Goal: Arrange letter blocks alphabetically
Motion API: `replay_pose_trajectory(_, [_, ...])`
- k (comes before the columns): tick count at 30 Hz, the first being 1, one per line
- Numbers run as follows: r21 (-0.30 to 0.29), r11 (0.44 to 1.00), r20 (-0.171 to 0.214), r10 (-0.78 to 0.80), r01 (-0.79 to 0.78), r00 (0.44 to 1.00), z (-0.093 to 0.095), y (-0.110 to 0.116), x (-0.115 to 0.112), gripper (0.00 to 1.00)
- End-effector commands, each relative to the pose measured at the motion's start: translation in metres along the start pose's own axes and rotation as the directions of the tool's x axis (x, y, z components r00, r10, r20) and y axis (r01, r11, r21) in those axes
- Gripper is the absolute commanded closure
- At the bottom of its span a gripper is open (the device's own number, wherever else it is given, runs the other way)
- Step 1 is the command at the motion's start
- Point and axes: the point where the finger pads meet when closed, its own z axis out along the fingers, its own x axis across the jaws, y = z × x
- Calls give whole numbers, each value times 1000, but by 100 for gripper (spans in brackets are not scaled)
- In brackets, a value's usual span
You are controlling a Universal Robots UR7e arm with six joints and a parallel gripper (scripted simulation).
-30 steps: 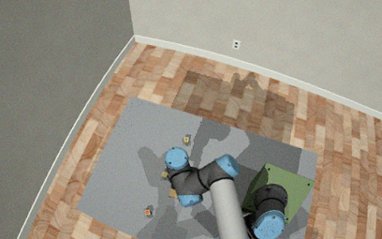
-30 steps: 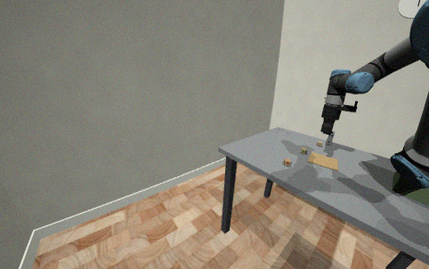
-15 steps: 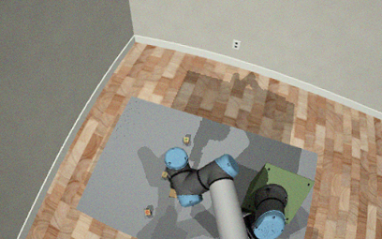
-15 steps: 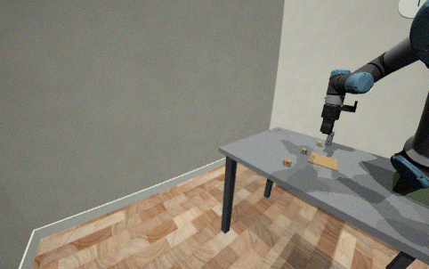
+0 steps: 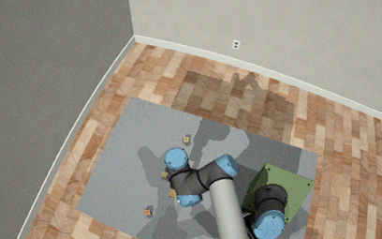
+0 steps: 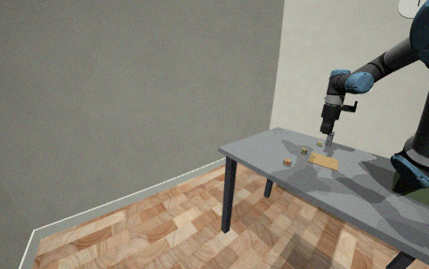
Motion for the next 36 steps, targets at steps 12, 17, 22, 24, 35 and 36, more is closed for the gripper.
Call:
replay_pose_trajectory(12, [-1,1000,1,0,0,1000,11,0,0,51])
replay_pose_trajectory(17, [-1,1000,1,0,0,1000,30,0,0,51])
replay_pose_trajectory(22, [-1,1000,1,0,0,1000,55,1,0,51])
replay_pose_trajectory(24, [-1,1000,1,0,0,1000,60,1,0,51])
replay_pose_trajectory(35, [-1,1000,1,0,0,1000,93,1,0,51])
replay_pose_trajectory(36, [-1,1000,1,0,0,1000,94,1,0,51])
